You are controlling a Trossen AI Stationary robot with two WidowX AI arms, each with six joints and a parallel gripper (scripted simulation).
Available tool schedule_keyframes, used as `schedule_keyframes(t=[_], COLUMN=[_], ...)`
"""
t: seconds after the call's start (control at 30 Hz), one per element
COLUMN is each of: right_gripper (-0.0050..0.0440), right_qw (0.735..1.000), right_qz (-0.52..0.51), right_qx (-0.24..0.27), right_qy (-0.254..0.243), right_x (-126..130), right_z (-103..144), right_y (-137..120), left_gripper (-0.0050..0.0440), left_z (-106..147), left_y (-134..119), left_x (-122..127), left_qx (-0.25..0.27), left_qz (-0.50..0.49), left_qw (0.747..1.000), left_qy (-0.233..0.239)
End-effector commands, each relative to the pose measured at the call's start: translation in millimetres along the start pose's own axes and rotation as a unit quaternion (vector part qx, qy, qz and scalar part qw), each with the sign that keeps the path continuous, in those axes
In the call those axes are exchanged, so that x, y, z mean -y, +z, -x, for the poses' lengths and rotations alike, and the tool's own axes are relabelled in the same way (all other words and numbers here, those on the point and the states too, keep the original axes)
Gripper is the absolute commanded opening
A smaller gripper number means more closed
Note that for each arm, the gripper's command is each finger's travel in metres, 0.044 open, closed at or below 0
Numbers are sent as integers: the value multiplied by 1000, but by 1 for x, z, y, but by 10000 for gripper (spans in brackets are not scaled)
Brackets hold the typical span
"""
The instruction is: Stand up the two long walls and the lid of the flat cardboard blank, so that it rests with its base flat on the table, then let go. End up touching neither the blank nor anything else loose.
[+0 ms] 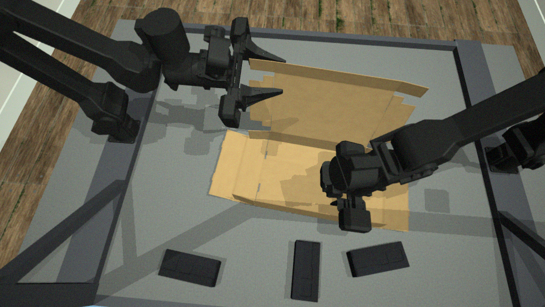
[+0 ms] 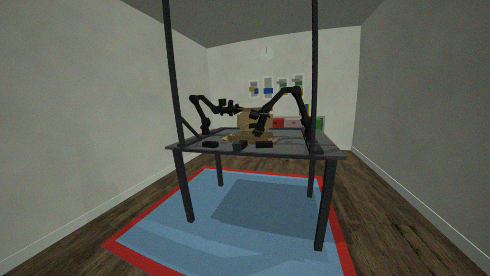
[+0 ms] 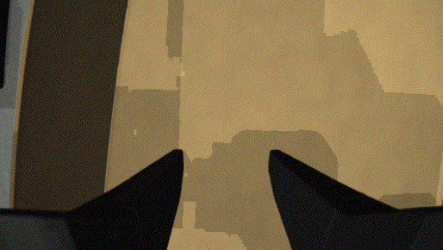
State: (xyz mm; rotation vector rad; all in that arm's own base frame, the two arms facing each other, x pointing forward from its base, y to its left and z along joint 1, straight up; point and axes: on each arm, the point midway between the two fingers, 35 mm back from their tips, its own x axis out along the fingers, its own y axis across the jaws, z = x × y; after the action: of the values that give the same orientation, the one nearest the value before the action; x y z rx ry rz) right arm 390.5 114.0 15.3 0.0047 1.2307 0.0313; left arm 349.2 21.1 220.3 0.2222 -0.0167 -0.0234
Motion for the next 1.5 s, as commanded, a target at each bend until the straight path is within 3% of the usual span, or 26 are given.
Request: schedule_keyframes(t=[0.0, 0.23, 0.3, 0.6, 0.93, 1.1, 1.3, 1.47], right_gripper=[196, 196, 196, 196, 196, 196, 196, 196], right_qw=[999, 999, 999, 999, 999, 999, 1000, 999], right_qz=[0, 0, 0, 0, -2, -2, -4, -3], right_qx=[-48, -48, -48, -49, -50, -49, -15, -37], right_qy=[-11, -11, -11, -9, -12, -12, -3, -9], right_x=[8, 7, 7, 3, 2, -1, -8, -5], right_z=[-21, -21, -21, -21, -23, 1, 70, 85], right_y=[-25, -25, -25, -25, -29, -8, 44, 40], left_gripper=[276, 276, 276, 276, 276, 156, 12, 0], left_z=[5, 49, 49, 93, 98, 98, 98, 98], left_y=[6, 12, 12, 9, 3, 3, 3, 3], left_x=[1, -3, -3, -1, 2, 2, 2, 2], left_qx=[7, 8, 8, 22, 8, 8, 8, 8], left_qz=[-3, -3, -3, -5, -2, -2, -2, -1], left_qw=[1000, 1000, 1000, 1000, 1000, 1000, 1000, 1000], left_qy=[0, 0, 0, 3, 0, 0, 0, 0])
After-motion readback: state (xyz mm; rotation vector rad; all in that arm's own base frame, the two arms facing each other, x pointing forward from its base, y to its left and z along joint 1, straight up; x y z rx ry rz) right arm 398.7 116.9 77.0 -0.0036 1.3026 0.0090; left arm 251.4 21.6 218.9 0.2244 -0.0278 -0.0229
